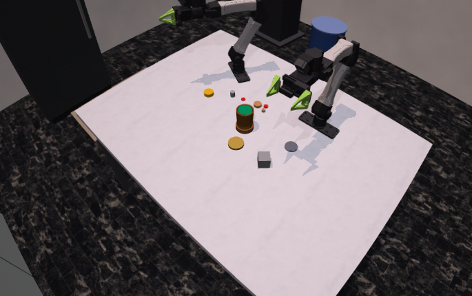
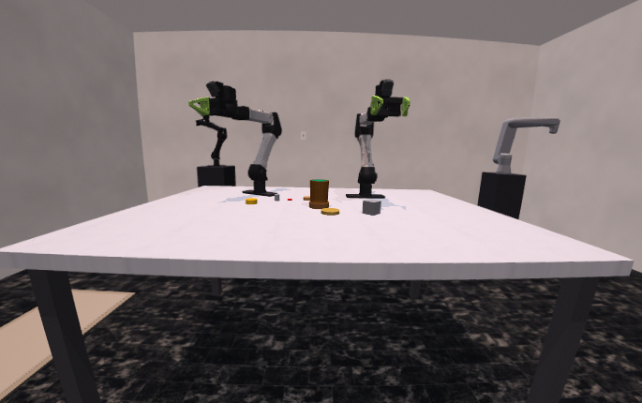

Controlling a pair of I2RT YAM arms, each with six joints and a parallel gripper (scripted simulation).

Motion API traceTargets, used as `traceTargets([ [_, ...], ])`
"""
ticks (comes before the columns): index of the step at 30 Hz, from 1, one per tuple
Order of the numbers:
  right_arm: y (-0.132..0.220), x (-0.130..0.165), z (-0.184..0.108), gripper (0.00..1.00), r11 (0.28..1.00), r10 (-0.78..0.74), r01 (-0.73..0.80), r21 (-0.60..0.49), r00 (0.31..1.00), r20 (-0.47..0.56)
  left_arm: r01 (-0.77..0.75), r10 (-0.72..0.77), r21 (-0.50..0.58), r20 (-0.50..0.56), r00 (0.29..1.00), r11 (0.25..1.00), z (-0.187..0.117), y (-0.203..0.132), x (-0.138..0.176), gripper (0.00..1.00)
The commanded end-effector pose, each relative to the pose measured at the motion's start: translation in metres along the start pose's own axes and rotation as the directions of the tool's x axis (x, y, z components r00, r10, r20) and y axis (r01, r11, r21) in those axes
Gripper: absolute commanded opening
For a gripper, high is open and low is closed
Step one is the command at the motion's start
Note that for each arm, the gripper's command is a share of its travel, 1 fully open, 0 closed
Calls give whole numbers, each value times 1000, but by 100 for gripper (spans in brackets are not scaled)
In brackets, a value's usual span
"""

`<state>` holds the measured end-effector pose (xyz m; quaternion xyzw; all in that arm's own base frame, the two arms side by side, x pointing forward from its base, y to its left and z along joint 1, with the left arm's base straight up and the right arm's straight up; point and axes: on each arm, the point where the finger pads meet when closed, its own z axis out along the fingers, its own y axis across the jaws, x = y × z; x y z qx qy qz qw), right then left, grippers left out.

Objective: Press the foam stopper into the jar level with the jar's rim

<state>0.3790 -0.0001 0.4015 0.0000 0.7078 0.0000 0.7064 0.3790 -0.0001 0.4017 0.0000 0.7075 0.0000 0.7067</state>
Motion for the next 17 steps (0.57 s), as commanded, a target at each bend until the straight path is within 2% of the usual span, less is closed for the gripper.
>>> traceTargets([
  [1,0,-24,-10,0,1000,6,-6,0,998,64,-8,8,-1,42,999,1000,-5,0,-14,98],
  [6,0,-27,-11,0,1000,6,-6,-1,997,71,-8,8,-2,45,999,1000,-6,0,-16,98],
  [10,1,-10,-5,0,1000,6,-6,-2,1000,29,-8,8,-2,47,999,1000,-7,1,-17,98],
  [17,1,-10,-5,0,1000,6,-6,-2,1000,29,-8,8,-2,47,999,1000,-7,1,-17,98],
])
